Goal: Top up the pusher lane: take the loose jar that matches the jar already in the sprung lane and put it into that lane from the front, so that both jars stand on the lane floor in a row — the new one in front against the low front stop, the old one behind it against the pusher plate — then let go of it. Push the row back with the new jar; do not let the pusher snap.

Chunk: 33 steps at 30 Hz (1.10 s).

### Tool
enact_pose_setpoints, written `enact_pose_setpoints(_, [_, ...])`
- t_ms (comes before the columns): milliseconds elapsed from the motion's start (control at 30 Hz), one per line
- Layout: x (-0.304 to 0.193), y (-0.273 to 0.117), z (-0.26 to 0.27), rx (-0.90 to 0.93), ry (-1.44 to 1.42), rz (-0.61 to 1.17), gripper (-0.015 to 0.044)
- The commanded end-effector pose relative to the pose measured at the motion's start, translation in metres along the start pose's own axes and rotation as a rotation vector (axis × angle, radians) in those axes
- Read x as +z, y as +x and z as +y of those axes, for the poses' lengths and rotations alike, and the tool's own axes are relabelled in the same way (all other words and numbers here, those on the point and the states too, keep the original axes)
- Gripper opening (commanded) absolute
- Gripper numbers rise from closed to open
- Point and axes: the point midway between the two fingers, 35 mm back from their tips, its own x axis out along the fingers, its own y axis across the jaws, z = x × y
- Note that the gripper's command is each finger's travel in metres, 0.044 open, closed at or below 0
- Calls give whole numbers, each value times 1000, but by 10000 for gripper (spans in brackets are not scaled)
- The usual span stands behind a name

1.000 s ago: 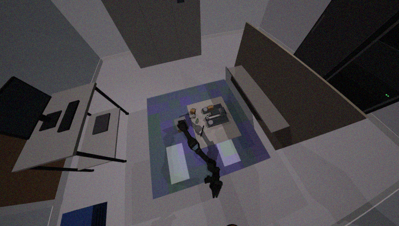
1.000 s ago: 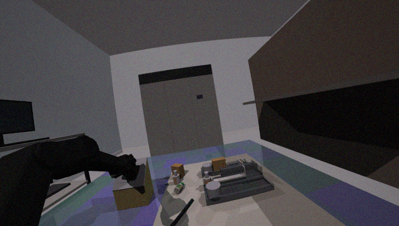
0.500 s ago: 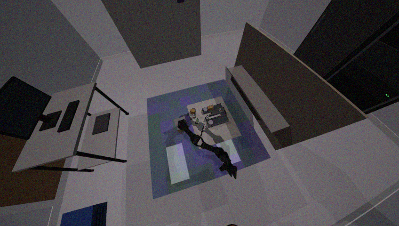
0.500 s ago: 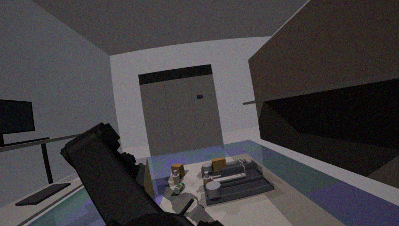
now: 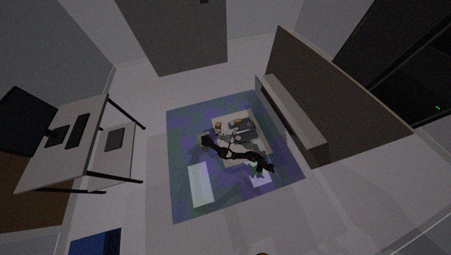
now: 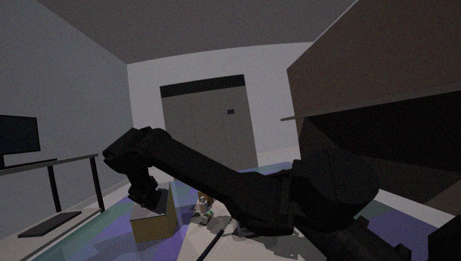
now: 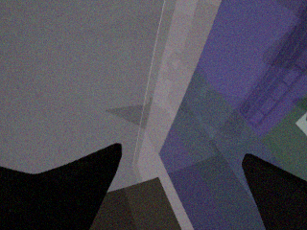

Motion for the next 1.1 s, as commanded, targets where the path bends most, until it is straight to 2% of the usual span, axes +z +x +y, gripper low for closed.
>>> enact_pose_setpoints(0, [-57, -34, -36, -116, -30, 141, 440])
enact_pose_setpoints(300, [-147, -125, -104, -330, -121, 387, 440])
enact_pose_setpoints(567, [-194, -227, -163, -516, -251, 579, 440])
enact_pose_setpoints(833, [-202, -341, -222, -693, -445, 735, 440])
enact_pose_setpoints(1067, [-172, -437, -270, -831, -665, 821, 440])
